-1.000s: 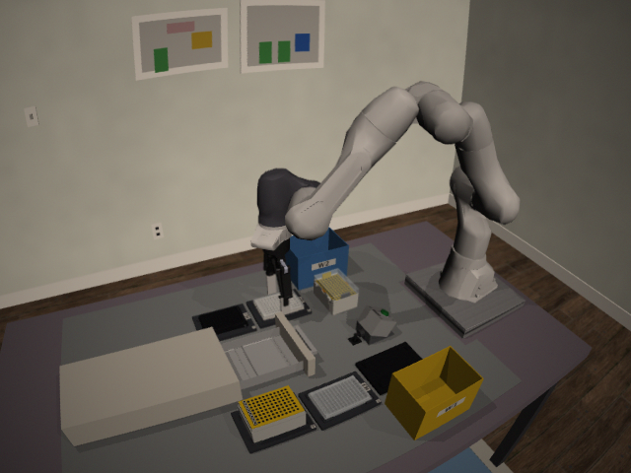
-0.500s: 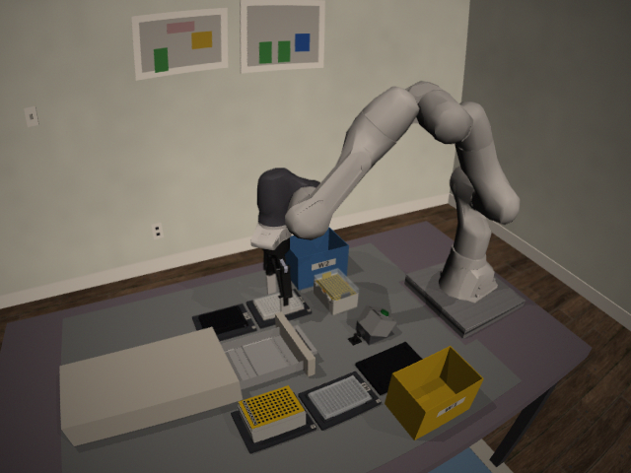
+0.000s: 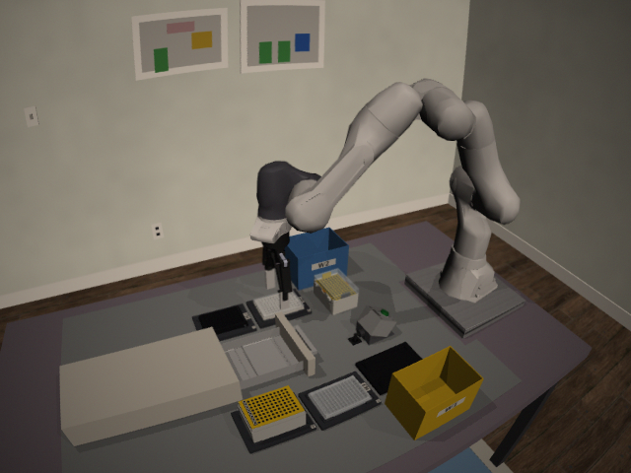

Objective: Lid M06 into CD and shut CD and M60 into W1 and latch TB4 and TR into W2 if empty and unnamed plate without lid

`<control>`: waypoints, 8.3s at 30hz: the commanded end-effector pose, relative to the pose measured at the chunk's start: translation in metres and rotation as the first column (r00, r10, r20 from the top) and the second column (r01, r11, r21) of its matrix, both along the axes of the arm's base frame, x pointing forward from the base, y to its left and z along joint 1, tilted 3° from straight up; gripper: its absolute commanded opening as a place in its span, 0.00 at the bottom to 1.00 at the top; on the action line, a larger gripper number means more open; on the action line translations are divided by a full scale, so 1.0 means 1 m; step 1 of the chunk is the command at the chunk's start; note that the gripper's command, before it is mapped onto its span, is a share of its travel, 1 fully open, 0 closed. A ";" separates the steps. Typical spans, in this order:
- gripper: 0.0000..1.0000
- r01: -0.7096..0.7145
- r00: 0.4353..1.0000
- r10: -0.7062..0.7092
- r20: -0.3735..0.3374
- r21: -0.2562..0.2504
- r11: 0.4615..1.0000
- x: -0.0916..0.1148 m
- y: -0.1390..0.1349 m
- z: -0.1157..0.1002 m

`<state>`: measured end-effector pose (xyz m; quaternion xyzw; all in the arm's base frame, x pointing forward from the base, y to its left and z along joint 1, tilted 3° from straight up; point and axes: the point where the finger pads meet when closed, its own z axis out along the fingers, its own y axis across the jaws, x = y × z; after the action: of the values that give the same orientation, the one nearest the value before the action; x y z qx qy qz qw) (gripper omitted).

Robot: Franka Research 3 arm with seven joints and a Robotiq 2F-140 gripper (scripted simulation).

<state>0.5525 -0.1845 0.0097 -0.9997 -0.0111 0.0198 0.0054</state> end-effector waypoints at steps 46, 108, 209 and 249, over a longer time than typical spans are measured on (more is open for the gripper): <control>0.66 0.004 1.000 -0.004 -0.007 0.001 1.000 0.000 0.000 0.057; 0.66 0.004 1.000 -0.004 -0.007 0.001 1.000 0.003 0.000 0.084; 0.66 0.004 1.000 -0.004 -0.007 0.001 1.000 -0.003 0.001 -0.029; 0.00 0.004 1.000 -0.004 -0.007 0.001 1.000 -0.003 0.001 -0.030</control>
<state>0.5499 -0.1835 -0.0196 -0.9997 -0.0057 0.0236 0.0058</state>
